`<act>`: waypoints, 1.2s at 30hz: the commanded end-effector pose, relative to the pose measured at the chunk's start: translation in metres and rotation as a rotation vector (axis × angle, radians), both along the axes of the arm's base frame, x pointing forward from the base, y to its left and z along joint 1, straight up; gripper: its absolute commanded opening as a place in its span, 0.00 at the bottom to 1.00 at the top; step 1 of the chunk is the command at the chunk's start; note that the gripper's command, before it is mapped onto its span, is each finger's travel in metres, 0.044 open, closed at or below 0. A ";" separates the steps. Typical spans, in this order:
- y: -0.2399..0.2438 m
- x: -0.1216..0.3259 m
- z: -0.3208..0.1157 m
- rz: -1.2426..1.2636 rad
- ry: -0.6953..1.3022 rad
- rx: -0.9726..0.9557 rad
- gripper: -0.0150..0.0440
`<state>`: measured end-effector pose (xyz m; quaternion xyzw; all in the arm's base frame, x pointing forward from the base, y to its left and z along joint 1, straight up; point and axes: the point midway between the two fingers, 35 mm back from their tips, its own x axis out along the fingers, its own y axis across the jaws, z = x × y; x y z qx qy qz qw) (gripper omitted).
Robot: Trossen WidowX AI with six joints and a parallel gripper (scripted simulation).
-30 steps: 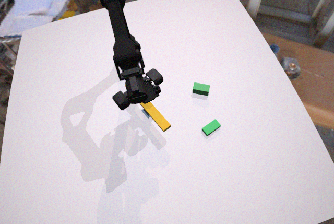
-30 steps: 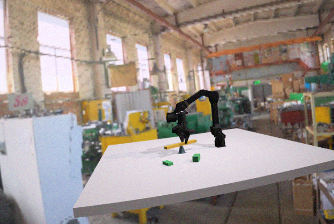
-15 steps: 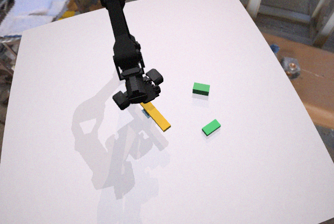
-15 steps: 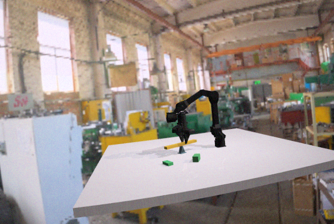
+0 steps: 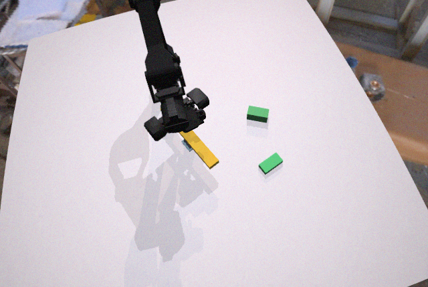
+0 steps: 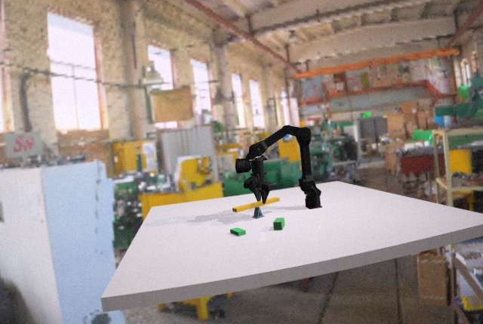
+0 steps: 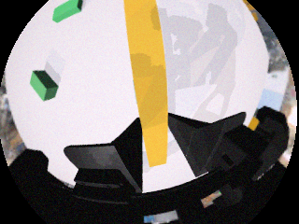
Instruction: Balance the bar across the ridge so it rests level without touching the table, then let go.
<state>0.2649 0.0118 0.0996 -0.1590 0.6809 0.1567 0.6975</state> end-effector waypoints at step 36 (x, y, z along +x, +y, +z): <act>0.000 0.000 0.000 0.000 0.000 0.000 0.54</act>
